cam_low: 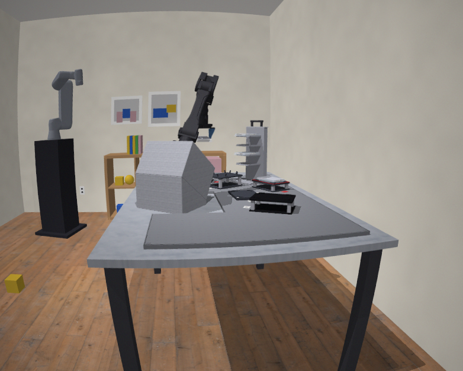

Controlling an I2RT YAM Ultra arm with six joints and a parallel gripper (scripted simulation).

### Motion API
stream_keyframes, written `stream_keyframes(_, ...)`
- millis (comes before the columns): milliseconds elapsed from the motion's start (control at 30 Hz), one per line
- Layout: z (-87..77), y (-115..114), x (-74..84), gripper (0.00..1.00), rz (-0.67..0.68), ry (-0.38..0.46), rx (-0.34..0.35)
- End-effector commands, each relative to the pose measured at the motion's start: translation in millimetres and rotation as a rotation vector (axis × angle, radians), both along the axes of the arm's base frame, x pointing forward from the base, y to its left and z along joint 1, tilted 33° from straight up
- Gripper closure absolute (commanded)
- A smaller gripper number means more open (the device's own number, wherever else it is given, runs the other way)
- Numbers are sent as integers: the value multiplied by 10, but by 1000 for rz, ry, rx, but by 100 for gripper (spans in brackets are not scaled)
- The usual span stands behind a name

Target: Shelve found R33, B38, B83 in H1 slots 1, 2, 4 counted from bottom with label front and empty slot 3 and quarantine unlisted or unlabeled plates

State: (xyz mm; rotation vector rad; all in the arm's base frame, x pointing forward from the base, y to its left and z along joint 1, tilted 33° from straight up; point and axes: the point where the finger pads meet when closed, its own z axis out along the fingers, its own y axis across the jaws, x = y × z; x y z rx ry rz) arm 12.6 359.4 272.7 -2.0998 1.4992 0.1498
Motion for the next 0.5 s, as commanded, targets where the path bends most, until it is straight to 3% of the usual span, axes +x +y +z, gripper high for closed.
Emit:
stream_keyframes(0, 103, 57, -105, 14, 93, -61, -8)
stream_keyframes(333, 144, 215, -309, 14, 250, -154, -49)
stream_keyframes(400, 272, 153, -297, 14, 286, -176, -23)
stream_keyframes(467, 272, 153, -297, 14, 325, -200, -34)
